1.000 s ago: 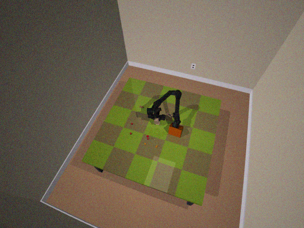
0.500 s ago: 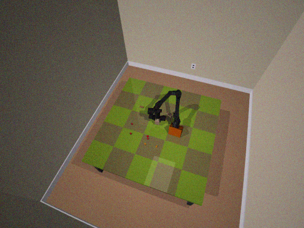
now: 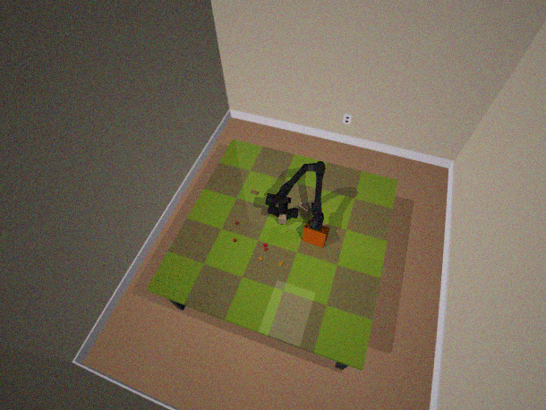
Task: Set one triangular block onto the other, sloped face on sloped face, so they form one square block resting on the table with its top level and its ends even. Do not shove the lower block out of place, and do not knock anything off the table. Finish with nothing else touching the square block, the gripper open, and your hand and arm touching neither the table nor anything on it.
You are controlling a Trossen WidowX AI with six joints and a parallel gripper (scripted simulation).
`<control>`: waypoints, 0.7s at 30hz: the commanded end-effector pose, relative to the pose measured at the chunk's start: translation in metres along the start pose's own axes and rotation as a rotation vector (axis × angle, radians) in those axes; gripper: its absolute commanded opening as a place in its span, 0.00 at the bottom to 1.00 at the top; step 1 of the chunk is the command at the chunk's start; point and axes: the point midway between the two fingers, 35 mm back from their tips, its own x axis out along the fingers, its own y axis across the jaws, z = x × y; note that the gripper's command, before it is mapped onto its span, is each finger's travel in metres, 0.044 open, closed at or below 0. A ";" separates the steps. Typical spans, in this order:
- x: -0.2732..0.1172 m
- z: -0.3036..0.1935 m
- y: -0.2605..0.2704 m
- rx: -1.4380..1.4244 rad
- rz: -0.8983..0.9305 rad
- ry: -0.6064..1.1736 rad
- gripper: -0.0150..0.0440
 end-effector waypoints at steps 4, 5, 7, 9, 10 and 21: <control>0.000 0.001 0.000 -0.005 0.001 -0.005 0.25; 0.000 0.001 0.000 -0.006 0.002 -0.006 0.25; 0.000 0.001 0.000 -0.007 0.002 -0.007 0.25; 0.000 0.001 0.000 -0.007 0.002 -0.007 0.25; 0.000 0.001 0.000 -0.007 0.002 -0.007 0.25; 0.002 0.002 0.000 -0.009 0.003 -0.009 0.25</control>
